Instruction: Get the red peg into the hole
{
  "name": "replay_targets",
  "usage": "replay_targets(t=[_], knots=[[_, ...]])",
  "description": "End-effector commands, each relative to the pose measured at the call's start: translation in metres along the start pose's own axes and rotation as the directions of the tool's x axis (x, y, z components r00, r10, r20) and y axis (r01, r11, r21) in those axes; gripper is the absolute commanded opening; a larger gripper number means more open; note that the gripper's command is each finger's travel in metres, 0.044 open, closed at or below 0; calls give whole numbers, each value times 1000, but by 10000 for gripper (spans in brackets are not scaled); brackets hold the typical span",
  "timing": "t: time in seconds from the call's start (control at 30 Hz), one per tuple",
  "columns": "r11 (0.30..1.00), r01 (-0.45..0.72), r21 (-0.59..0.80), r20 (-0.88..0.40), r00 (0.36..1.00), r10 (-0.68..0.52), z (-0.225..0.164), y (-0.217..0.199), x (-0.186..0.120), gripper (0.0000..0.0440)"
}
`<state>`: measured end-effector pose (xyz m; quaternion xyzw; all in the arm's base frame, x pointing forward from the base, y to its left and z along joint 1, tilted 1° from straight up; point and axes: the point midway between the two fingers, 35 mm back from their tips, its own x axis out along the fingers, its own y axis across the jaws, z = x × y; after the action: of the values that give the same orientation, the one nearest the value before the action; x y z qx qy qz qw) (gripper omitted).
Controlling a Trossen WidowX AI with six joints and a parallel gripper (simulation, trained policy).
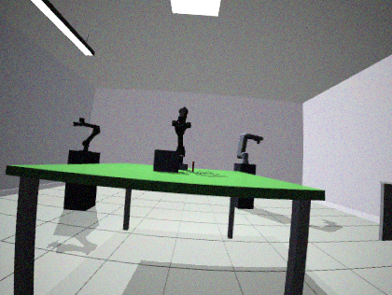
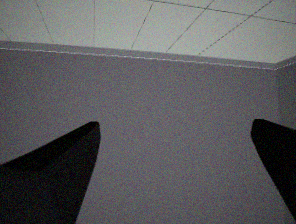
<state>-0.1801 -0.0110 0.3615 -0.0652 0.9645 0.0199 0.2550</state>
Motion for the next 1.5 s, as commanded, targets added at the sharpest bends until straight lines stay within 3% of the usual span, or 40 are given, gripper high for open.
replay_targets(t=[0.0,0.03,0.3,0.6,1.07,1.47], knots=[[1000,-3,11,11,1000,3,3,1,0,421],[1000,-9,24,23,1000,9,7,2,-1,439],[974,-174,143,153,976,152,38,37,0,440],[884,-384,268,303,904,301,74,80,-8,440],[637,-673,375,527,720,451,131,130,-50,440],[410,-834,371,704,540,462,179,145,-103,440]])
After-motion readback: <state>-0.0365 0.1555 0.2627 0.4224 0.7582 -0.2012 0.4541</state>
